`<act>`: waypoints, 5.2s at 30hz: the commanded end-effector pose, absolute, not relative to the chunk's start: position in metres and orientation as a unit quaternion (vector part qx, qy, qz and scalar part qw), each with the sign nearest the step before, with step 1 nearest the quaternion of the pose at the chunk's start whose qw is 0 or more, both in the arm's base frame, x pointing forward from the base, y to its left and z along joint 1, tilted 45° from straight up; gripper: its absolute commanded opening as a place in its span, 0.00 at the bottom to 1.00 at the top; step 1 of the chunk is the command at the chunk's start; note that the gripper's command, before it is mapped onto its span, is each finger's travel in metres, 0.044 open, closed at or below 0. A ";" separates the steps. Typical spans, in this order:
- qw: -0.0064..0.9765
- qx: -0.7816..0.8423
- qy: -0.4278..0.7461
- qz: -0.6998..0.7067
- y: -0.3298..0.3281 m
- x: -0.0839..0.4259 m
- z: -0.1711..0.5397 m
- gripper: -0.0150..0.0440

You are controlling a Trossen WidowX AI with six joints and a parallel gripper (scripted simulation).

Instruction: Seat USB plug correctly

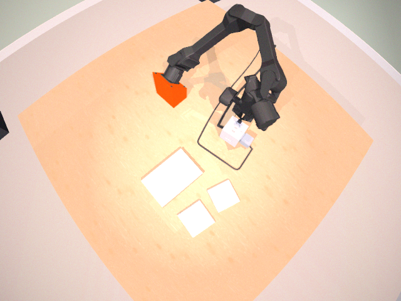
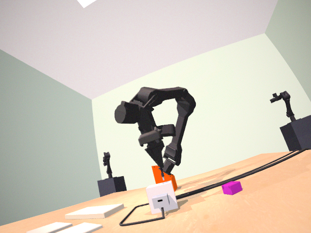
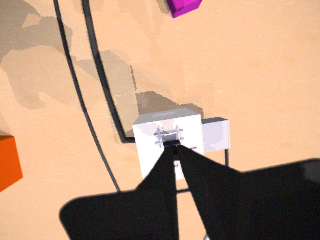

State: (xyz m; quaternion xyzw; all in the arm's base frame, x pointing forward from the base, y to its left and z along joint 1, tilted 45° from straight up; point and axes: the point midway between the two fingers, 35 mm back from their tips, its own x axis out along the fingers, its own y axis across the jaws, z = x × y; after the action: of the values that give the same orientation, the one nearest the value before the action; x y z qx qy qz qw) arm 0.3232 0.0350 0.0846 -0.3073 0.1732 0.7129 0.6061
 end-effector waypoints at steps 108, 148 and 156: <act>0.606 -0.305 0.169 0.715 0.046 0.322 0.075 0.25; 0.606 -0.305 0.169 0.715 0.050 0.322 0.072 0.25; 0.606 -0.305 0.169 0.715 0.050 0.322 0.071 0.25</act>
State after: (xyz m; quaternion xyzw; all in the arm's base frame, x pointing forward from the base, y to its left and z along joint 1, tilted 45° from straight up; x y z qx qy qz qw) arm 0.3222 0.0477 0.0719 -0.3075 0.1701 0.7136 0.6061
